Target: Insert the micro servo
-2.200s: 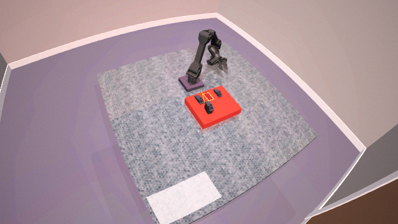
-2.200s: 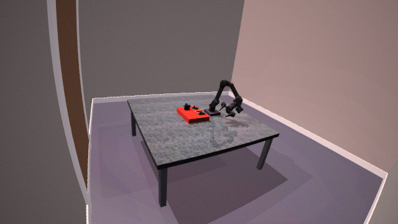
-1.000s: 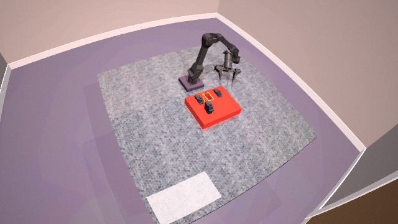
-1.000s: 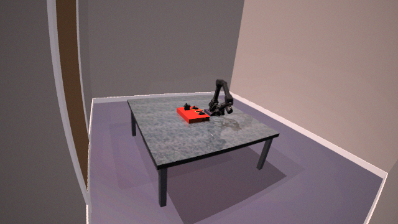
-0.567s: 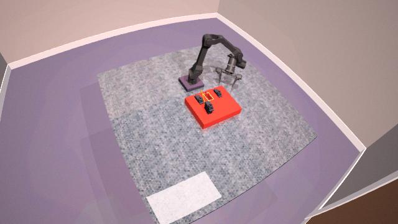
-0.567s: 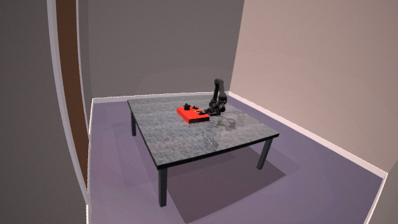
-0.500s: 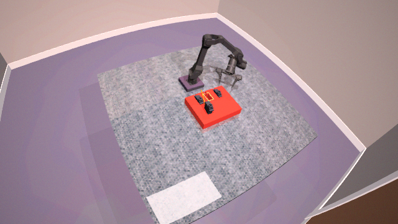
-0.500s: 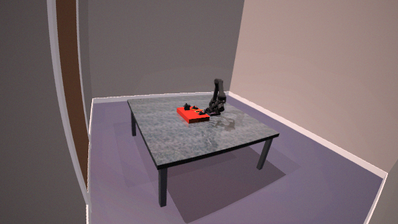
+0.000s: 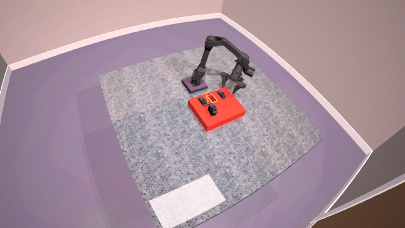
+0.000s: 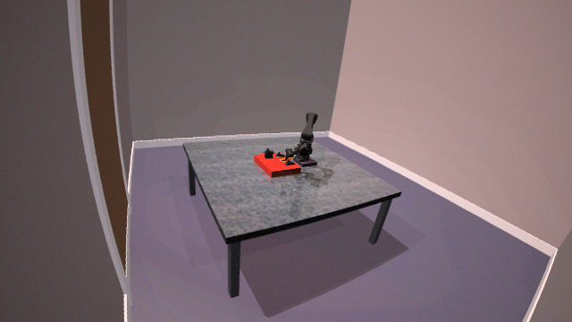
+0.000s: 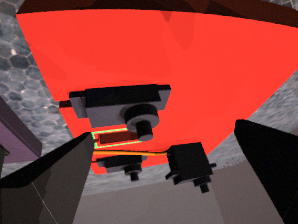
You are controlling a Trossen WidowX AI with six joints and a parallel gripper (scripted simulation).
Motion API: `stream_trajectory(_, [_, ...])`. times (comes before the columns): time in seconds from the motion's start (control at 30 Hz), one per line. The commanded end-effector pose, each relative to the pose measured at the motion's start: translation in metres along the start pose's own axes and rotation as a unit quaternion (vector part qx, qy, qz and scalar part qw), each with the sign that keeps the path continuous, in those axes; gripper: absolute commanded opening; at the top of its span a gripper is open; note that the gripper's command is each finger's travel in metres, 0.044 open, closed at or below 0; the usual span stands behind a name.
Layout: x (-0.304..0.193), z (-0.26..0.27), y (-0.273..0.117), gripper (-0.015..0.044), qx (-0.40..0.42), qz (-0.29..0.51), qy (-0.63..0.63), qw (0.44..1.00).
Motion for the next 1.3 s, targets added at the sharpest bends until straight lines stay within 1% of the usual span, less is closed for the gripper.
stream_trajectory(0.0, [-0.011, -0.008, 0.003, 0.0440, 0.019, -0.017, 0.052, 0.998])
stream_trajectory(0.37, [-0.048, -0.027, 0.020, 0.0440, 0.087, -0.051, 0.216, 0.971])
stream_trajectory(0.67, [-0.080, -0.040, 0.034, 0.0440, 0.136, -0.074, 0.349, 0.924])
stream_trajectory(0.93, [-0.113, -0.047, 0.046, 0.0440, 0.174, -0.090, 0.463, 0.865])
stream_trajectory(1.27, [-0.157, -0.051, 0.061, 0.0440, 0.215, -0.108, 0.591, 0.770])
Point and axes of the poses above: the point midway between the two fingers, 35 mm back from their tips, its own y axis out along the fingers, its own z axis across the jaws, x = y × z, the point moved 6 cm from there along -y, back along the fingers, and after that the axes turned 3 degrees about -y, right-handed, at the moved point
